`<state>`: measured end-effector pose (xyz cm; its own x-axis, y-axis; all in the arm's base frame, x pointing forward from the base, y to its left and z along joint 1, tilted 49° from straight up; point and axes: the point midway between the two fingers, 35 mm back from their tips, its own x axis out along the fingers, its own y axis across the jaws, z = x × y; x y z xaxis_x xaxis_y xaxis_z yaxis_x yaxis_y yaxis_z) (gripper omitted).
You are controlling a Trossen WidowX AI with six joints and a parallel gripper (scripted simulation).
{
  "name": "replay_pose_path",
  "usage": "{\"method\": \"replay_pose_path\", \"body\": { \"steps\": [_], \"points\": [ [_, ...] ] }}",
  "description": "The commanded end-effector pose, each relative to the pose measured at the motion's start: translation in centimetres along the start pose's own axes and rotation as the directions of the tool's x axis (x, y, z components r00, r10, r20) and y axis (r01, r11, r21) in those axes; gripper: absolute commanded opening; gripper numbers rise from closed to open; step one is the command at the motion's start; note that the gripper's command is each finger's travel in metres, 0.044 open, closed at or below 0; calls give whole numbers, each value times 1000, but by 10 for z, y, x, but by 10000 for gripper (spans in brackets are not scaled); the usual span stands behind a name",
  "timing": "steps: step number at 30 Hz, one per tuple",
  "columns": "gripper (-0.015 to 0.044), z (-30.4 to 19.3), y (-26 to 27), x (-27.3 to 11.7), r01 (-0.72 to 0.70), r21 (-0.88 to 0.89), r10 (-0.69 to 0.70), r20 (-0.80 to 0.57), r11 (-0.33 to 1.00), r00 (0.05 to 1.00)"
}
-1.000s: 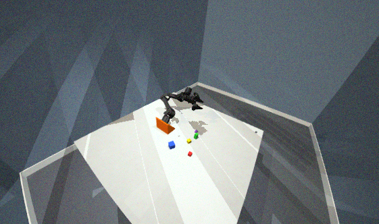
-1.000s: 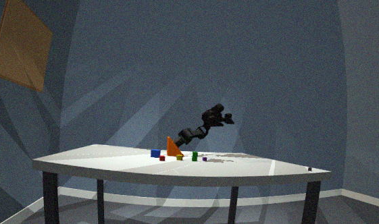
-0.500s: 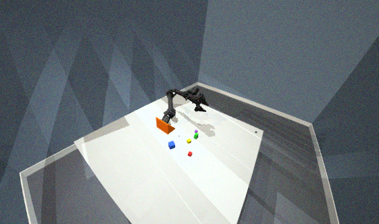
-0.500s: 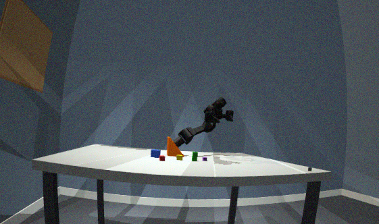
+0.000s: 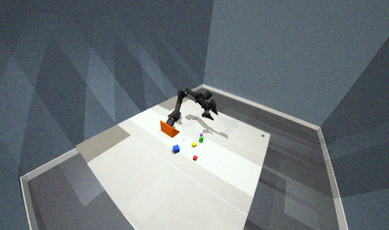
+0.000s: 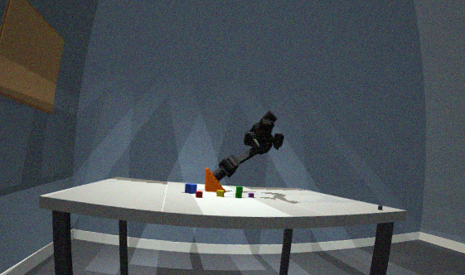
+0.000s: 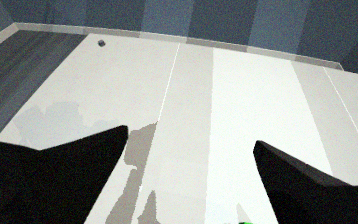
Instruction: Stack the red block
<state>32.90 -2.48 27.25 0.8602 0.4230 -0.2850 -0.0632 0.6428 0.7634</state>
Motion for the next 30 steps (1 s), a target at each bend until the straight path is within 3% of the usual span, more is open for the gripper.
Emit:
{"method": "replay_pose_path", "body": {
  "steps": [1, 15, 30],
  "points": [
    [440, 5, -18, 10, 55, 10, -54, -31, 998, 998],
    [440, 13, -88, 45, 206, -8, -203, -212, 979, 956],
    [440, -1, -164, 74, 225, -104, -247, -458, 969, 854]
  ]
}}
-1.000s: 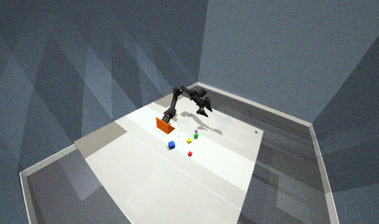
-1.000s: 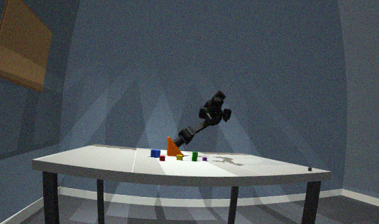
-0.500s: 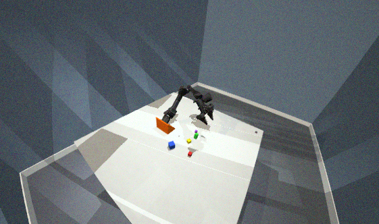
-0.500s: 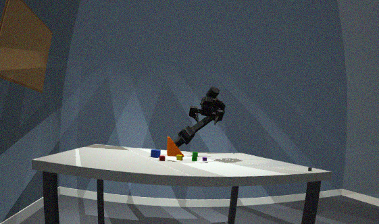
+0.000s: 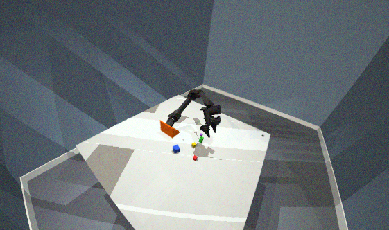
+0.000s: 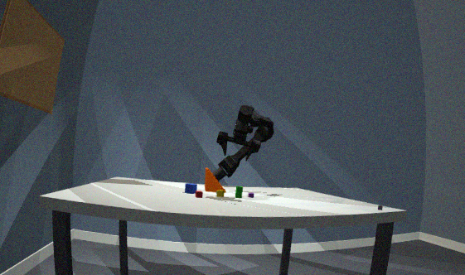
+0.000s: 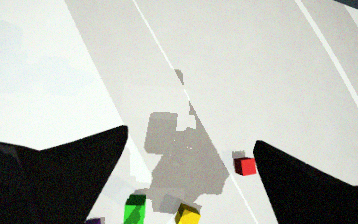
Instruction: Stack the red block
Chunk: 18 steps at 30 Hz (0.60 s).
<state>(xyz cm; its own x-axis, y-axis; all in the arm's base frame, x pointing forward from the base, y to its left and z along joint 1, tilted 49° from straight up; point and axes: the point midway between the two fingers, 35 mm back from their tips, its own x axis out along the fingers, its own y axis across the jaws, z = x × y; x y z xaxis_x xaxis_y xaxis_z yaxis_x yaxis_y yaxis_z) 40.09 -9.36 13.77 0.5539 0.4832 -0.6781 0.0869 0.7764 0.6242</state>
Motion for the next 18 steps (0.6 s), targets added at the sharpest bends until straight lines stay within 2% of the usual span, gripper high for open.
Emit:
{"method": "replay_pose_path", "body": {
  "steps": [1, 18],
  "points": [
    [440, -3, -16, 11, 6, -16, -6, -60, 1000, 998],
    [440, -33, -88, 63, -96, -83, 61, -352, 992, 934]
  ]
}}
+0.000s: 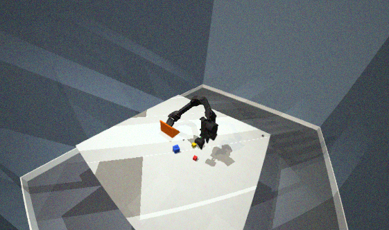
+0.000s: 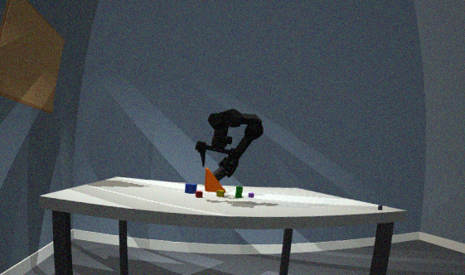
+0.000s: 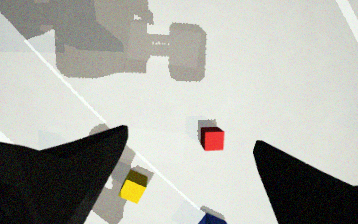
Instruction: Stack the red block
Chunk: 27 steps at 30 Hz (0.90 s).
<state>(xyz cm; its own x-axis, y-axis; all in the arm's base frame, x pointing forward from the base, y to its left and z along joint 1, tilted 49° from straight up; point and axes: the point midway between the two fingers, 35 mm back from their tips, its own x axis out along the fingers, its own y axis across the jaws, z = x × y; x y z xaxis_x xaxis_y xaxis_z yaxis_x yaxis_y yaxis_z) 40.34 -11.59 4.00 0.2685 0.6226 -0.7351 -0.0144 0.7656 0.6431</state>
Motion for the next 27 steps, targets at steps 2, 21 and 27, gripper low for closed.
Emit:
{"method": "replay_pose_path", "body": {
  "steps": [2, 21, 27],
  "points": [
    [440, -9, -18, 14, -38, -30, 36, -70, 999, 997],
    [440, -40, -51, 66, -165, -81, 145, -201, 983, 969],
    [440, -45, -46, 84, -166, -81, 147, -201, 983, 968]
  ]
}}
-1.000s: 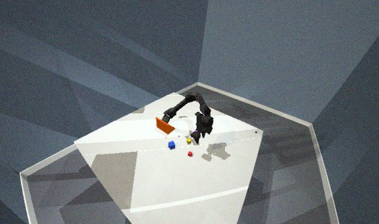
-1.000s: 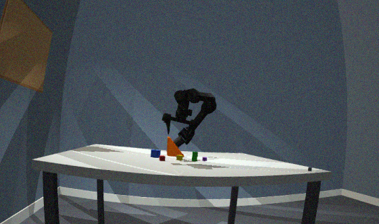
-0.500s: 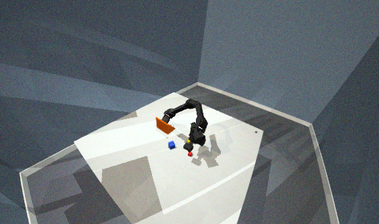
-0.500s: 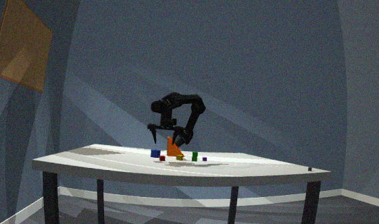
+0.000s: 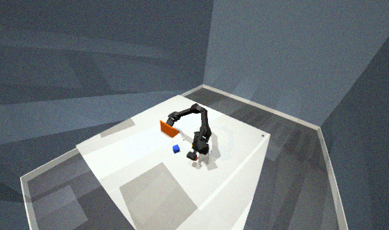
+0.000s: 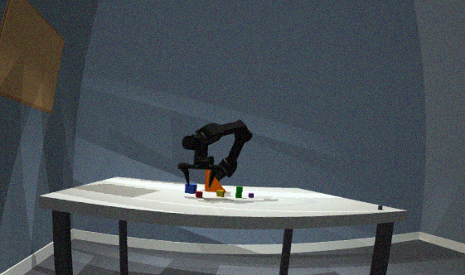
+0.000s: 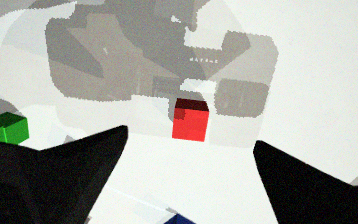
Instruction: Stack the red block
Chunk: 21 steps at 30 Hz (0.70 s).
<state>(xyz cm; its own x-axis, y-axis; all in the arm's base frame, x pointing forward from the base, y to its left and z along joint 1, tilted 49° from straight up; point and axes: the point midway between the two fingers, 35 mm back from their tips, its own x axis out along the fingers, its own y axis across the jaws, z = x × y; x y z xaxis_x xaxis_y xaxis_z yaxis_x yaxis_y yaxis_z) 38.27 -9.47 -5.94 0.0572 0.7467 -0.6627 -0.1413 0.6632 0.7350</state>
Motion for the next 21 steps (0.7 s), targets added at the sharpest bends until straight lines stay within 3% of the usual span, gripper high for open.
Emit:
{"method": "replay_pose_path", "body": {
  "steps": [1, 21],
  "points": [
    [440, 0, 0, 4, -2, 4, 2, 7, 1000, 1000],
    [440, 1, 1, 34, -3, 4, 3, 8, 1000, 1000]
  ]
}}
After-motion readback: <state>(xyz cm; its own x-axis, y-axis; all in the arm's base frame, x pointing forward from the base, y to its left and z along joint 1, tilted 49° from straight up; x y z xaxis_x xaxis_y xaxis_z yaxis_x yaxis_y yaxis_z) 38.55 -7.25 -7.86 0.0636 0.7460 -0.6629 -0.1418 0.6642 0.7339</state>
